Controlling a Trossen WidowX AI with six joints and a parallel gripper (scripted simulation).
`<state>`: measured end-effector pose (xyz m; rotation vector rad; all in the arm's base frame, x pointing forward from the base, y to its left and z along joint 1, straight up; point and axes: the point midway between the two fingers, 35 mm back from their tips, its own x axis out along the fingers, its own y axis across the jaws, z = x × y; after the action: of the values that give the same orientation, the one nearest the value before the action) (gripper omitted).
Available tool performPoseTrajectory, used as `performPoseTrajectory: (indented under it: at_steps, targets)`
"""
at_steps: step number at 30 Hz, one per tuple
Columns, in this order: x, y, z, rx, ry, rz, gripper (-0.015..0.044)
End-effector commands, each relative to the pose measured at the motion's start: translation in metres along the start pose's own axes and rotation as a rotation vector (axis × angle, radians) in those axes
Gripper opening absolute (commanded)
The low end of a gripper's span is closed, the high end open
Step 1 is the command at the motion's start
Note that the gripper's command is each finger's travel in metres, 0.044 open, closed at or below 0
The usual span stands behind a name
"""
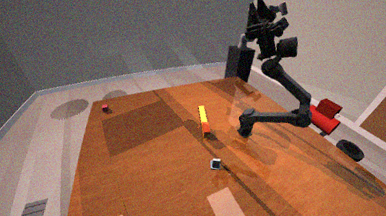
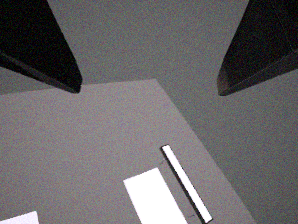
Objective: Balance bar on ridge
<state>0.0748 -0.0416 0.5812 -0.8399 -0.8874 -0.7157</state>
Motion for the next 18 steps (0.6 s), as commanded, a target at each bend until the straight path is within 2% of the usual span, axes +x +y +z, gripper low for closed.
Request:
performPoseTrajectory:
  at_steps: [1,3,4,11,18]
  targets:
    - [0.0,0.0,-0.001,0.002,0.003,0.0,0.0374]
    - [0.002,0.0,-0.008,0.017,0.023,0.003,0.0321]
    - [0.003,0.0,-0.014,0.03,0.041,0.004,0.0315]
    - [0.009,0.005,-0.07,0.156,0.215,0.018,0.0315]
    - [0.004,0.013,-0.14,0.369,0.465,-0.015,0.0315]
